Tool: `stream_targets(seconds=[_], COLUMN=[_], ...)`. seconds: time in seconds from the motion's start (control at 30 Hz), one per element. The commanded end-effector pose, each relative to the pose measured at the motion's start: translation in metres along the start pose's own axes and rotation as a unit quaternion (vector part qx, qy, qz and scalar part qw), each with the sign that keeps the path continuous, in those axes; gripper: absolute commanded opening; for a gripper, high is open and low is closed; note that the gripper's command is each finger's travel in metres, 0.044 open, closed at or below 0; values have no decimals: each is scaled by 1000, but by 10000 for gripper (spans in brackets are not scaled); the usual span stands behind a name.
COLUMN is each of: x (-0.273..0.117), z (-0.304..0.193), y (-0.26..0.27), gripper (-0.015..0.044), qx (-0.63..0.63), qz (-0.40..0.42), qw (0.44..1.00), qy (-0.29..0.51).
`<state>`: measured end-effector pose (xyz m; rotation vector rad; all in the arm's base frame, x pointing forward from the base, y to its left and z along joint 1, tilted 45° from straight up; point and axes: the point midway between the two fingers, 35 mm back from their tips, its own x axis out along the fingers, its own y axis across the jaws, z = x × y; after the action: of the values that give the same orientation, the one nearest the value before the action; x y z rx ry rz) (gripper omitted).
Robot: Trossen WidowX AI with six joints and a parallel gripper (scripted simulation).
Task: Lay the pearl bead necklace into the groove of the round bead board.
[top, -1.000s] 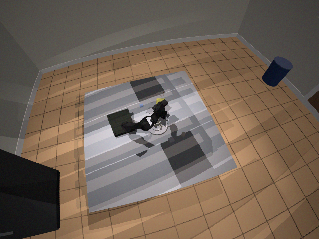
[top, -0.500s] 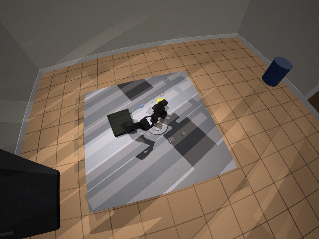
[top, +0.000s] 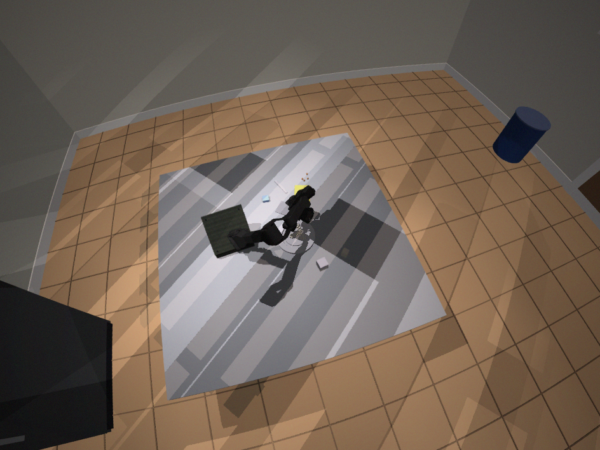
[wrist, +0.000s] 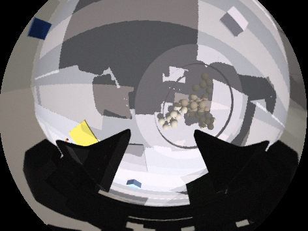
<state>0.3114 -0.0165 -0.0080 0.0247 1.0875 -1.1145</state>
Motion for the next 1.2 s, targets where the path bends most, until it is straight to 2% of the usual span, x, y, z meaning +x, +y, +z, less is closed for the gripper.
stream_targets(seconds=[0.0, 0.2, 0.6, 0.73, 1.03, 1.17], x=[-1, -1, -21, -25, -10, -16], z=[0, 0, 63, 76, 76, 75], y=[0, 0, -44, -57, -57, -55], gripper=[440, 440, 125, 120, 120, 120], qx=[3, 3, -156, -192, -192, -190], qz=[1, 1, 1, 0, 0, 2], qw=[1000, 1000, 988, 981, 981, 982], qy=[0, 0, -1, -1, -1, 0])
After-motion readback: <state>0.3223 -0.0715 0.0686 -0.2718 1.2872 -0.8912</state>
